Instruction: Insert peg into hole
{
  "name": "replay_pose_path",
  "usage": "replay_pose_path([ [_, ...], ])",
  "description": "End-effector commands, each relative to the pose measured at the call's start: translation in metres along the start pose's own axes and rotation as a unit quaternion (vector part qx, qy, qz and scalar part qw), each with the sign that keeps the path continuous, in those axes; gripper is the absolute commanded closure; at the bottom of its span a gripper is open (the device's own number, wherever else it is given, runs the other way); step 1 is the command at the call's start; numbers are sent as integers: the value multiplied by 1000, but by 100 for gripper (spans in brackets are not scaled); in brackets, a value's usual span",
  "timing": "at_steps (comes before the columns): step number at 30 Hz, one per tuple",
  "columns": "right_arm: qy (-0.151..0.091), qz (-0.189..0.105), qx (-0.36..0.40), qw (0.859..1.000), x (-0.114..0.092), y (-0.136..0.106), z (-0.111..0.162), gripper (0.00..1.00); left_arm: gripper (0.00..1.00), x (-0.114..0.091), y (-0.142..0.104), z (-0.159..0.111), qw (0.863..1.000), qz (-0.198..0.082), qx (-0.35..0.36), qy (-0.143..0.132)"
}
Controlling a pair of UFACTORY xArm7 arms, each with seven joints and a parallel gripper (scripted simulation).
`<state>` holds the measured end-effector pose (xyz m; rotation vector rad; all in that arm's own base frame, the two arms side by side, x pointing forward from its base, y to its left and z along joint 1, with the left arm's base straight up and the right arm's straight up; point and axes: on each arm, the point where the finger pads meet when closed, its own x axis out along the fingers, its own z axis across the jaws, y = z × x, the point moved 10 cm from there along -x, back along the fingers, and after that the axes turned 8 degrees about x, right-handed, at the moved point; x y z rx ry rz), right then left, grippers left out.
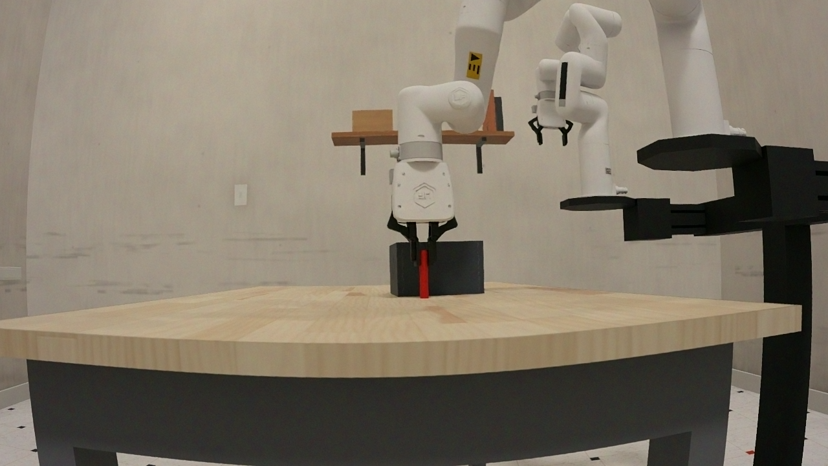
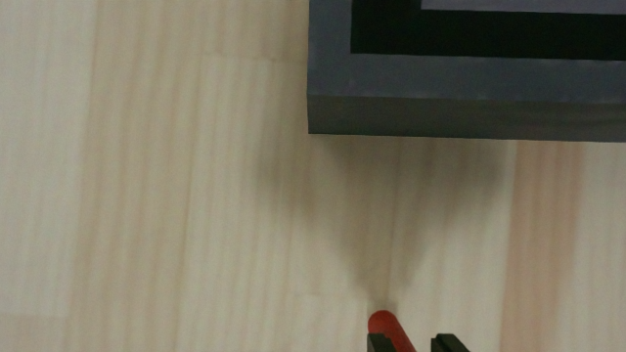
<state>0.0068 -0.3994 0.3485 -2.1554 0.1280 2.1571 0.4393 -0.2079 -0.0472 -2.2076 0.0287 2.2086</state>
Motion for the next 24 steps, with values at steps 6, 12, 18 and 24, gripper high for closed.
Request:
replay_pose_path([
  [6, 1, 2, 0, 1000, -2, 1, 0, 0, 100, -15, 1, -1, 1000, 1, 0, 2],
  [12, 1, 2, 0, 1000, -2, 1, 0, 0, 100, -51, 1, -1, 1000, 1, 0, 2],
  [18, 1, 2, 0, 1000, -2, 1, 0, 0, 100, -93, 1, -1, 1000, 1, 0, 2],
  [24, 1, 2, 0, 1000, -2, 1, 0, 0, 100, -112, 1, -1, 1000, 1, 0, 2],
])
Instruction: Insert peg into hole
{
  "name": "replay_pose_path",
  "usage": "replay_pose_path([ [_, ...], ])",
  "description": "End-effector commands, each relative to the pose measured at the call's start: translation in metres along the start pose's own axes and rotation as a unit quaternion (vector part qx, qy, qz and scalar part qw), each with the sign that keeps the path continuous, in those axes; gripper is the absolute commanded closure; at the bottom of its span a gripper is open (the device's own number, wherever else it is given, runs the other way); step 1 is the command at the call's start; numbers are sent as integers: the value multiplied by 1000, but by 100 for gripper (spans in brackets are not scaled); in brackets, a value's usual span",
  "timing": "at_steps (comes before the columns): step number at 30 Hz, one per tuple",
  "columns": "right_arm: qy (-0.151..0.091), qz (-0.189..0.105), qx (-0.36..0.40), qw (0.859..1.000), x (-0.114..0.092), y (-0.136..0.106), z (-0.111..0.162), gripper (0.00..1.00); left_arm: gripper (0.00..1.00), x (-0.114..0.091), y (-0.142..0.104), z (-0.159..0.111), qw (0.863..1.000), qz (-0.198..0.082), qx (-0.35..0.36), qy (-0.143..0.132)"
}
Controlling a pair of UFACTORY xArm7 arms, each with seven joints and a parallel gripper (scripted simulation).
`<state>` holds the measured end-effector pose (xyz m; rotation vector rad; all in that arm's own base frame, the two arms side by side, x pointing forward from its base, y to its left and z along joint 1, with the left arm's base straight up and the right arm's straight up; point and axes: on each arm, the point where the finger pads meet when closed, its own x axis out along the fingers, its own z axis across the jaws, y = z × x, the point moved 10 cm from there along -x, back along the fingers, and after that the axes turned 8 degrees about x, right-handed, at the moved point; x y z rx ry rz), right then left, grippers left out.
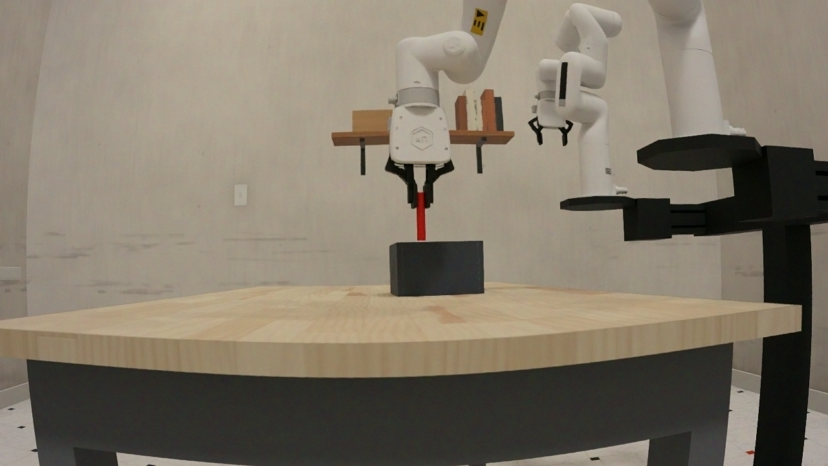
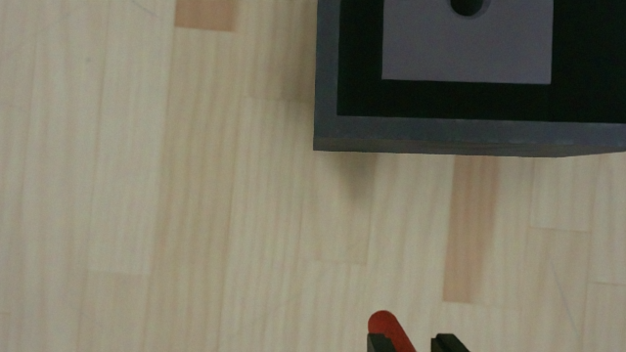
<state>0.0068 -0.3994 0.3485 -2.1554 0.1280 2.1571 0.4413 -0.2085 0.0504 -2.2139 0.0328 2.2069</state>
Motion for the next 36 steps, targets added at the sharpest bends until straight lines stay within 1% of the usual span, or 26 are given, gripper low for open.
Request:
replay_pose_path([
  [1, 1, 2, 0, 1000, -2, 1, 0, 0, 100, -18, 0, 1, 1000, -1, 0, 0],
  [5, 1, 2, 0, 1000, -2, 1, 0, 0, 100, -22, 0, 1, 1000, -1, 0, 0],
  [18, 1, 2, 0, 1000, -2, 1, 0, 0, 100, -22, 0, 1, 1000, -1, 0, 0],
  [21, 1, 2, 0, 1000, -2, 1, 0, 0, 100, -22, 5, 0, 1000, -1, 0, 0],
  [23, 1, 2, 0, 1000, -2, 1, 0, 0, 100, -22, 14, 0, 1000, -1, 0, 0],
  [25, 1, 2, 0, 1000, -2, 1, 0, 0, 100, -22, 29, 0, 1000, -1, 0, 0],
  [27, 1, 2, 0, 1000, -2, 1, 0, 0, 100, -22, 49, 1, 1000, -1, 0, 0],
  [31, 1, 2, 0, 1000, -2, 1, 0, 0, 100, -22, 97, 7, 1000, 0, 0, 0],
  [33, 1, 2, 0, 1000, -2, 1, 0, 0, 100, -22, 97, 7, 1000, 0, 0, 0],
  [36, 1, 2, 0, 1000, -2, 1, 0, 0, 100, -22, 131, 15, 1000, 0, 0, 0],
])
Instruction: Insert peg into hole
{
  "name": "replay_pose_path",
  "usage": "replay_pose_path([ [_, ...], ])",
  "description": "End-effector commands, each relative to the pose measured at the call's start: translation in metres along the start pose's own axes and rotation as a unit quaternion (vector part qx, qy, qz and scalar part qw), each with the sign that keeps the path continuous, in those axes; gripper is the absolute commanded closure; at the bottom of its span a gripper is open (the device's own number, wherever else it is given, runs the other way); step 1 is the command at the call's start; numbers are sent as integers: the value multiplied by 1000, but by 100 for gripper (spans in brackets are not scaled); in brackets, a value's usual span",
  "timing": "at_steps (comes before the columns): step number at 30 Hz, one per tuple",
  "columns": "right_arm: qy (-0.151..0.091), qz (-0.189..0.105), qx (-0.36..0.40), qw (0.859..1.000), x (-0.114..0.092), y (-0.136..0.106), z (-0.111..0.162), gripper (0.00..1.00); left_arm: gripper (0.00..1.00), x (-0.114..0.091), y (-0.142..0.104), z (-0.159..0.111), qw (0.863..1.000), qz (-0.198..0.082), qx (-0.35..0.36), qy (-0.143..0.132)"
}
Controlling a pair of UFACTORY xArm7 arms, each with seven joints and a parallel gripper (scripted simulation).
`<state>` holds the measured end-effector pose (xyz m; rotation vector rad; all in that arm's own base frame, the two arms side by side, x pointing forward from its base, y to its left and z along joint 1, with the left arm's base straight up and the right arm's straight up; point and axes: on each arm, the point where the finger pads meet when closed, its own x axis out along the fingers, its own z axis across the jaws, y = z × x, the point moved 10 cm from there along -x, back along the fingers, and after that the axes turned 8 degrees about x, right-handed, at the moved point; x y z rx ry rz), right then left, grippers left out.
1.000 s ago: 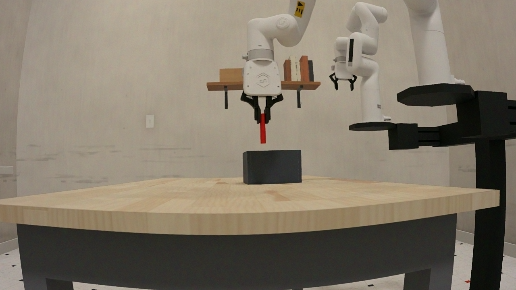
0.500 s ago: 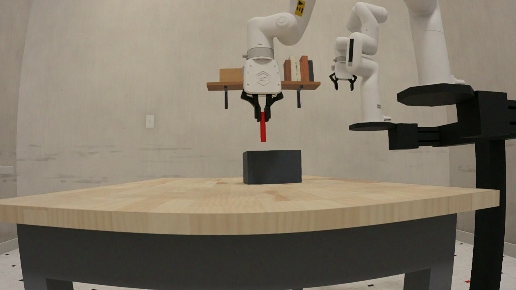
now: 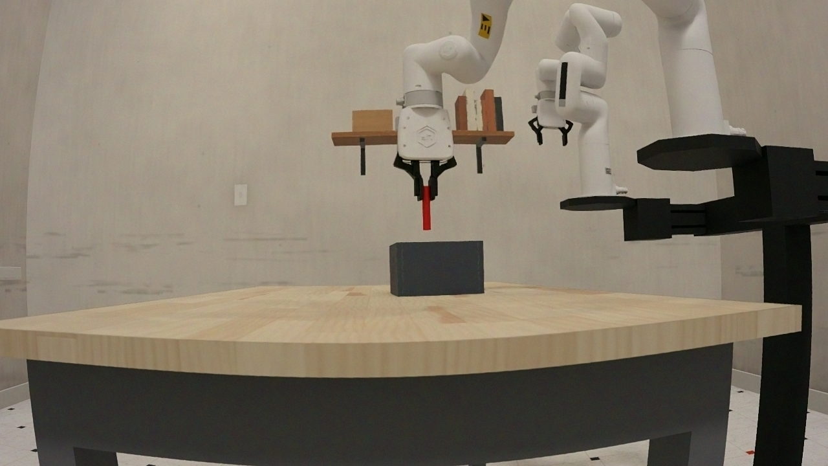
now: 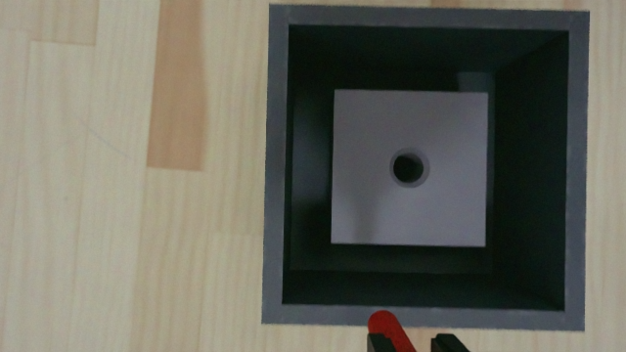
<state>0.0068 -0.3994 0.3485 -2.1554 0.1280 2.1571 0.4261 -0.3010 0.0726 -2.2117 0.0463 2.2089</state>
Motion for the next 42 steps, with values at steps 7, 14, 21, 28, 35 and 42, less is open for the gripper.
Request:
replay_pose_path([
  [7, 1, 2, 0, 1000, -2, 1, 0, 0, 100, 0, 76, 14, 1000, -3, -3, 1],
  [14, 1, 2, 0, 1000, -2, 1, 0, 0, 100, 0, 77, 14, 1000, -3, -3, 1],
  [21, 1, 2, 0, 1000, -2, 1, 0, 0, 100, 0, 77, 14, 1000, -3, -3, 1],
  [28, 1, 2, 0, 1000, -2, 1, 0, 0, 100, 0, 77, 14, 1000, -3, -3, 1],
  [35, 1, 2, 0, 1000, -2, 1, 0, 0, 100, 0, 77, 14, 1000, -3, -3, 1],
  [42, 1, 2, 0, 1000, -2, 1, 0, 0, 100, 0, 78, 14, 1000, -3, -3, 1],
])
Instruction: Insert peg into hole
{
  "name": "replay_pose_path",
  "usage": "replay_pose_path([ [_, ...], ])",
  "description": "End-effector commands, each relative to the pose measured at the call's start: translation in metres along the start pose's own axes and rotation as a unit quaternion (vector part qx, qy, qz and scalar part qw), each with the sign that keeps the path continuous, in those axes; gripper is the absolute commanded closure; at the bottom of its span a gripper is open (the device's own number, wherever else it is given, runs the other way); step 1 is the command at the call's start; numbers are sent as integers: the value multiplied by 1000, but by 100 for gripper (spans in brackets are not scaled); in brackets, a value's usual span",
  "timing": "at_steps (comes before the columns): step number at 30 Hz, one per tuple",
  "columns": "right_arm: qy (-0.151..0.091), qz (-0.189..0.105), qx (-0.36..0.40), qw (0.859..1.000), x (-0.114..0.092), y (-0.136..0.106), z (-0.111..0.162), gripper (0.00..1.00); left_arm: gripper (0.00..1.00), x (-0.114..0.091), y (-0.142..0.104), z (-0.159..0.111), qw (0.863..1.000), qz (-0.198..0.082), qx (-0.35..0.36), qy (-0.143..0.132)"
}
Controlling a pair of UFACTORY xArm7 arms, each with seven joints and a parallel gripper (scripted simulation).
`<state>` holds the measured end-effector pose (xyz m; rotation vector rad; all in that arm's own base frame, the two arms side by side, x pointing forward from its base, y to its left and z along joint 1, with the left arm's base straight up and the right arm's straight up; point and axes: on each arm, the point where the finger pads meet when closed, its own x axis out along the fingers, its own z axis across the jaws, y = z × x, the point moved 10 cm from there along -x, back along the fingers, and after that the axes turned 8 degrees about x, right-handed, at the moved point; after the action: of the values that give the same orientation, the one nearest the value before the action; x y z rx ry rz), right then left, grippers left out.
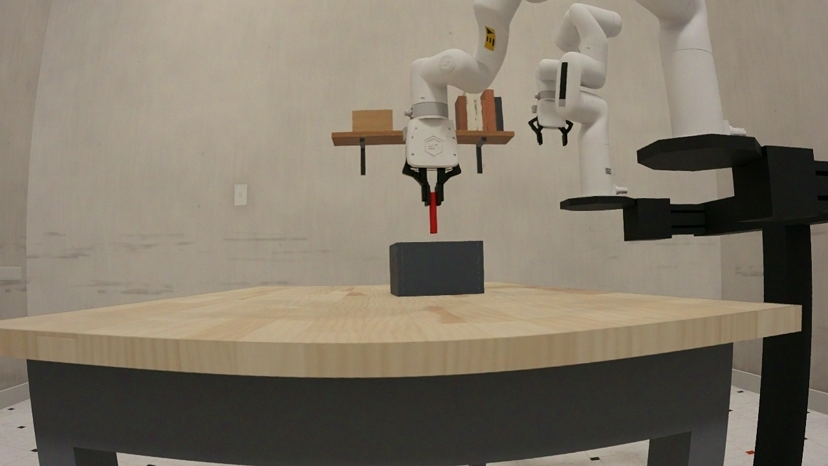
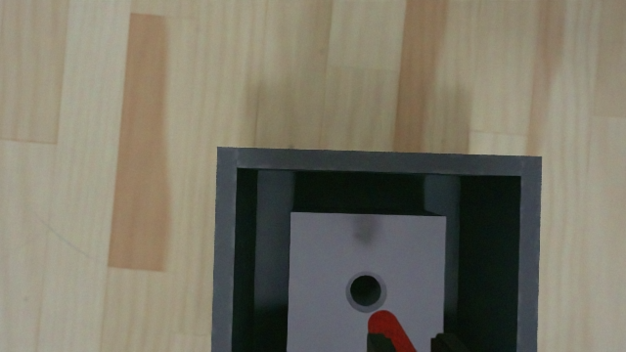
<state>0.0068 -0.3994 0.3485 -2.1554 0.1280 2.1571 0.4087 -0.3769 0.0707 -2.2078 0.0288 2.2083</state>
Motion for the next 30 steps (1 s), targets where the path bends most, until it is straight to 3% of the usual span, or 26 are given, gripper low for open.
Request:
replay_pose_path([
  [1, 1, 2, 0, 1000, -2, 1, 0, 0, 100, -2, 1, -1, 1000, 2, 0, 2],
  [13, 1, 2, 0, 1000, -2, 1, 0, 0, 100, 1, 1, -1, 1000, 2, 0, 2],
  [30, 1, 2, 0, 1000, -2, 1, 0, 0, 100, 34, 1, -1, 1000, 2, 0, 2],
])
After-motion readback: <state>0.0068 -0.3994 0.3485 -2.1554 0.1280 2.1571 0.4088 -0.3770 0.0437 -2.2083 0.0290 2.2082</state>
